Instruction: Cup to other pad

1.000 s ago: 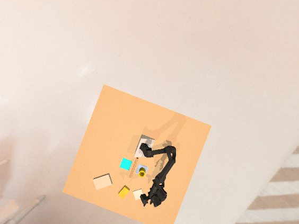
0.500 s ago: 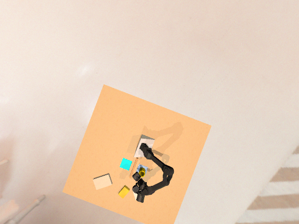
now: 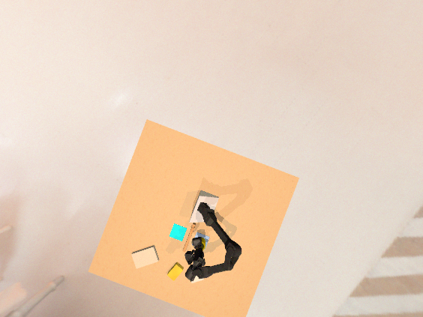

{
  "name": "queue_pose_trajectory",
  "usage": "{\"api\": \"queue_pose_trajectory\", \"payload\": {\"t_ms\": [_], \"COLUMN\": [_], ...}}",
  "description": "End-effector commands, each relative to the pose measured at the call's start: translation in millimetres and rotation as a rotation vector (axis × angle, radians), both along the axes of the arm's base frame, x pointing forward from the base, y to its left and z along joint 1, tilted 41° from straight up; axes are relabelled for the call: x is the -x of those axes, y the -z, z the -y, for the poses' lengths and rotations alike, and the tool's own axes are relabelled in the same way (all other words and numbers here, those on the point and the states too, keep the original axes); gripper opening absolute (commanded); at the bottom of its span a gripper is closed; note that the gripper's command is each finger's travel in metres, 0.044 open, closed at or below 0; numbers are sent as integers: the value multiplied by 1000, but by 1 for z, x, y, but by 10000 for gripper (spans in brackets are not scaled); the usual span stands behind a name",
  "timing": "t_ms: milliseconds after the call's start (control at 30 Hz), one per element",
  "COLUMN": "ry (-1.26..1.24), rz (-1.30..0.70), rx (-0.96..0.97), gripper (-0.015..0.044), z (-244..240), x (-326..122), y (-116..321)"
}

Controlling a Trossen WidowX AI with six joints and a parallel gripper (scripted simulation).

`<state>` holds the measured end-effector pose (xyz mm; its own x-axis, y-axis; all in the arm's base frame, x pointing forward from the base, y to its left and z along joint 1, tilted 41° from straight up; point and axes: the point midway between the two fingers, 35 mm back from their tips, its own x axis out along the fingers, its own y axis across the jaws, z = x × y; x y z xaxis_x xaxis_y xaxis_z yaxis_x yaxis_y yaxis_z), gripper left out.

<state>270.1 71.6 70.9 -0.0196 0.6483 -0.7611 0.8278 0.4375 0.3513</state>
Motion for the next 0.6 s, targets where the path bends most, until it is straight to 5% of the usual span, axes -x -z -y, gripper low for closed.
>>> {"api": "queue_pose_trajectory", "payload": {"t_ms": [0,567], "ry": [7,7], "rz": [-13,-13], "rx": [-6,-5], "gripper": [167,167], "z": [-2,-19], "x": [1,0], "y": [1,22]}}
